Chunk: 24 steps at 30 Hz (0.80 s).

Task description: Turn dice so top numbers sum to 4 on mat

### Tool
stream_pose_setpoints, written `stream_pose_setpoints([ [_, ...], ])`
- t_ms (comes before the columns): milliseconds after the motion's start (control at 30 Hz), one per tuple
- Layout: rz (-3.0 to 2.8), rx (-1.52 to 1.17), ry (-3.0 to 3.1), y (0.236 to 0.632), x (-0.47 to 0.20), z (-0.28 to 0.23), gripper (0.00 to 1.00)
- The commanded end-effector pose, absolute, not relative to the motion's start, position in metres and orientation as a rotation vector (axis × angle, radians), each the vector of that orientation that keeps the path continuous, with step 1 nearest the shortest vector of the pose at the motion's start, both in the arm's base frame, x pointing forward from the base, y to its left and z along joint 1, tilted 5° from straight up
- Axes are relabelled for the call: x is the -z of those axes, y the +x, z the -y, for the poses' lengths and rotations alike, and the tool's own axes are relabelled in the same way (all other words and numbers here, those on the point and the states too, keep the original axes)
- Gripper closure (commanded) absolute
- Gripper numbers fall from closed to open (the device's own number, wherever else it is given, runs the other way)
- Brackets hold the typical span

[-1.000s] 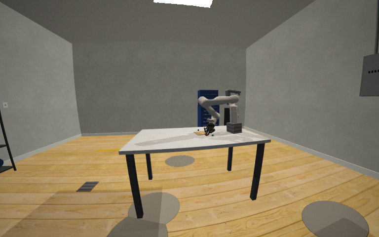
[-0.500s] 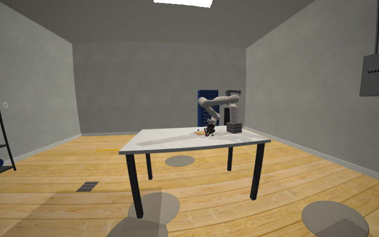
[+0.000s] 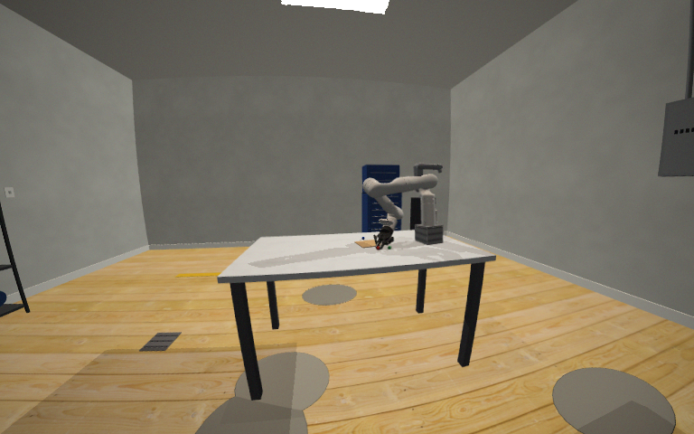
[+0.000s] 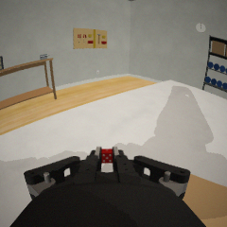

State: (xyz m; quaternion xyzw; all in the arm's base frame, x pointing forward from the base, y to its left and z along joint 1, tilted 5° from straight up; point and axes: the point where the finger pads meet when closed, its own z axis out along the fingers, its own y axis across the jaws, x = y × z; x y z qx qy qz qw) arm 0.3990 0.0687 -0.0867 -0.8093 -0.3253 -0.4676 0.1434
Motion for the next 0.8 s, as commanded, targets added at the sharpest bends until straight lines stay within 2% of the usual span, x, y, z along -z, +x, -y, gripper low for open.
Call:
stream_pose_setpoints([
  [0, 0.938, 1.35, -2.333, 0.3994, 0.0861, -0.0688, 0.89],
  [767, 0.938, 1.35, -2.333, 0.3994, 0.09, -0.0684, 0.89],
])
